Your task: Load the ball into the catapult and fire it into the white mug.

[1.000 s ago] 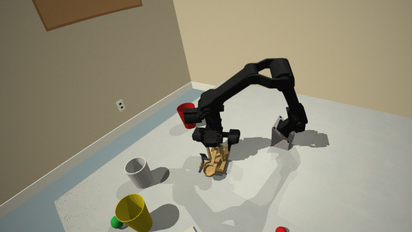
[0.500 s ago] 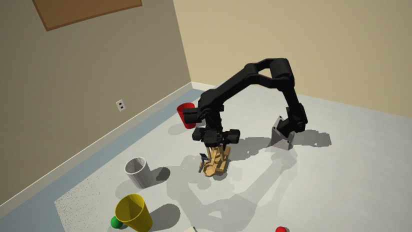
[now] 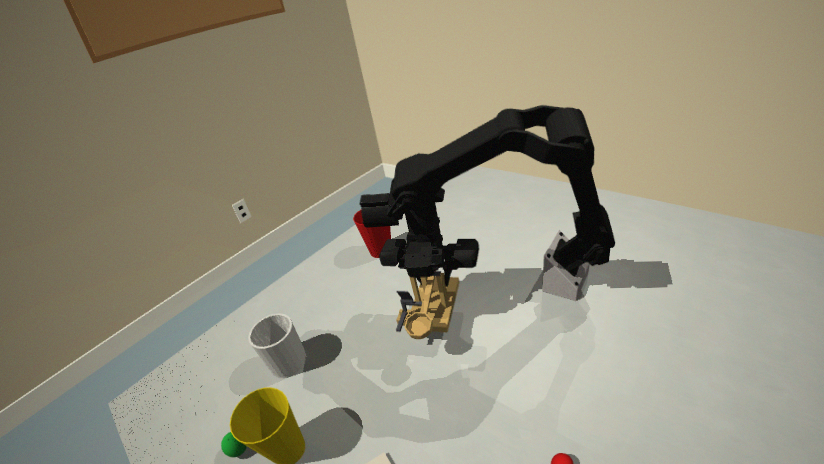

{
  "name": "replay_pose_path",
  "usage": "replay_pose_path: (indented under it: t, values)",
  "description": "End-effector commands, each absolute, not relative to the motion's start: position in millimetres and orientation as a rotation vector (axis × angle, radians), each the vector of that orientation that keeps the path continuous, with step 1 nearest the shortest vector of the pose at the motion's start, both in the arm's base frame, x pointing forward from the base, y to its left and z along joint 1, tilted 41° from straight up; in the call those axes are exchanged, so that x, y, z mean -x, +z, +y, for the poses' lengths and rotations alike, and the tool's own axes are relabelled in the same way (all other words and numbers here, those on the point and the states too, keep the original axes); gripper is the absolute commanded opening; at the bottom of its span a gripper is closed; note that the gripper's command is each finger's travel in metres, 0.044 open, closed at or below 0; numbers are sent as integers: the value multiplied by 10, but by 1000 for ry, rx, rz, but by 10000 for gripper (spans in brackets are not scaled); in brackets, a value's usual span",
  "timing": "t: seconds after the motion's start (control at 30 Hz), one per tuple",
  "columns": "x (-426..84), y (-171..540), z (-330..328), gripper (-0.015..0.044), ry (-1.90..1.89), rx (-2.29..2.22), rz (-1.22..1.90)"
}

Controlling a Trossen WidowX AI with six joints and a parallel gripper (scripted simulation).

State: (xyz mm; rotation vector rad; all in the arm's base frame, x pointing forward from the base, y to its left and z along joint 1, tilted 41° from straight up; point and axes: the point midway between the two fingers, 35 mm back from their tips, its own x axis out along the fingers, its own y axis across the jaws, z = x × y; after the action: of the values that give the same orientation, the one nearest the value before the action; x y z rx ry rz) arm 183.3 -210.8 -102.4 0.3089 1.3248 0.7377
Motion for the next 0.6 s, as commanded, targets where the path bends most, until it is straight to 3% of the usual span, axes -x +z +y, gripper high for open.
replay_pose_path:
  t: [0.0, 0.57]
  values:
    - [-1843, -983, -2153, 0, 794, -215, 1280]
    - [-1889, -1039, -2201, 0, 1133, 258, 993]
